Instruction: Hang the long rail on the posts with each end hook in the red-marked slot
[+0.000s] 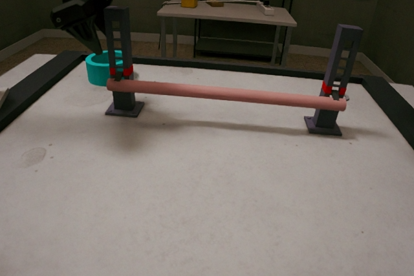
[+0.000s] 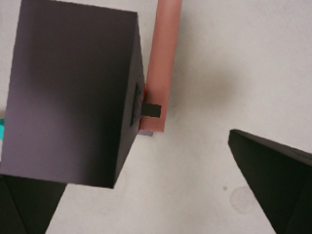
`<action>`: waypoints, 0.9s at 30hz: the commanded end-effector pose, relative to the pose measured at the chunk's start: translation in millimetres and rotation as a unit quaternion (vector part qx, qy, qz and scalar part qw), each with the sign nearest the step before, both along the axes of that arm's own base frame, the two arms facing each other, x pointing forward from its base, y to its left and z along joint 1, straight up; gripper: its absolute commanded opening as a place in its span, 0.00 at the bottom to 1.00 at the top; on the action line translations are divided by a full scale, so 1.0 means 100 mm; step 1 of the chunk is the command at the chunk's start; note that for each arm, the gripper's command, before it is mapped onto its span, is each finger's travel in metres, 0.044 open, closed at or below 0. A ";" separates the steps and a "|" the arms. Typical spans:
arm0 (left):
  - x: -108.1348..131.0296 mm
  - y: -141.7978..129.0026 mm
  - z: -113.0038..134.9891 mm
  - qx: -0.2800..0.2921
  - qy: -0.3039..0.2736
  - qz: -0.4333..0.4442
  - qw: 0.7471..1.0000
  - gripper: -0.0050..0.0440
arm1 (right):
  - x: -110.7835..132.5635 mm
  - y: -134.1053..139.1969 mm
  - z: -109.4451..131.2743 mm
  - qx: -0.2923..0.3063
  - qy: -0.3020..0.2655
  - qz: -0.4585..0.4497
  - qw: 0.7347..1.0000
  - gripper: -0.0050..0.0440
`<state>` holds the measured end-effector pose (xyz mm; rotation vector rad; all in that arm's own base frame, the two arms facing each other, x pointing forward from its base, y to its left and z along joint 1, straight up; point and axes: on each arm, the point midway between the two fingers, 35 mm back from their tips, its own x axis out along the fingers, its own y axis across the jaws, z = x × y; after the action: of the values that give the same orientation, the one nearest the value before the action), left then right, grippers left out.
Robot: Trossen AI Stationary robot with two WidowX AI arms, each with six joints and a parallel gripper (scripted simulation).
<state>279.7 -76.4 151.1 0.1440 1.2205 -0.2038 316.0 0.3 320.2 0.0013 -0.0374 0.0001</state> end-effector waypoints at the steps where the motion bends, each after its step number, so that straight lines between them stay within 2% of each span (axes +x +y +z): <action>1: 0.01 -0.02 0.10 -0.006 -0.018 -0.004 1.000 1.00 | -0.02 -0.01 0.09 -0.002 -0.015 0.000 1.000 0.74; 8: 0.02 0.02 0.09 -0.009 -0.025 0.000 1.000 1.00 | -0.02 0.00 0.10 -0.001 -0.015 0.000 1.000 0.74; 10: 0.11 0.06 0.17 -0.018 -0.056 0.006 0.998 1.00 | -0.02 0.00 0.10 -0.001 -0.015 0.000 1.000 0.74; 14: 0.31 0.11 0.35 -0.044 -0.154 0.017 0.987 1.00 | -0.02 0.00 0.10 -0.001 -0.015 0.000 1.000 0.74; 21: 0.43 0.19 0.59 -0.078 -0.284 0.036 0.955 1.00 | -0.02 0.00 0.10 -0.001 -0.015 0.000 1.000 0.74; 23: 0.43 0.19 0.59 -0.078 -0.284 0.036 0.955 1.00 | -0.02 0.00 0.10 -0.001 -0.015 0.000 1.000 0.74; 27: 0.52 0.36 0.95 -0.080 -0.391 0.054 0.915 1.00 | -0.02 0.00 0.10 -0.001 -0.015 0.000 1.000 0.74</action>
<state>329.0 -51.1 217.4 0.0162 0.5591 -0.1577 316.0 0.3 322.2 0.0013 -0.0467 0.0004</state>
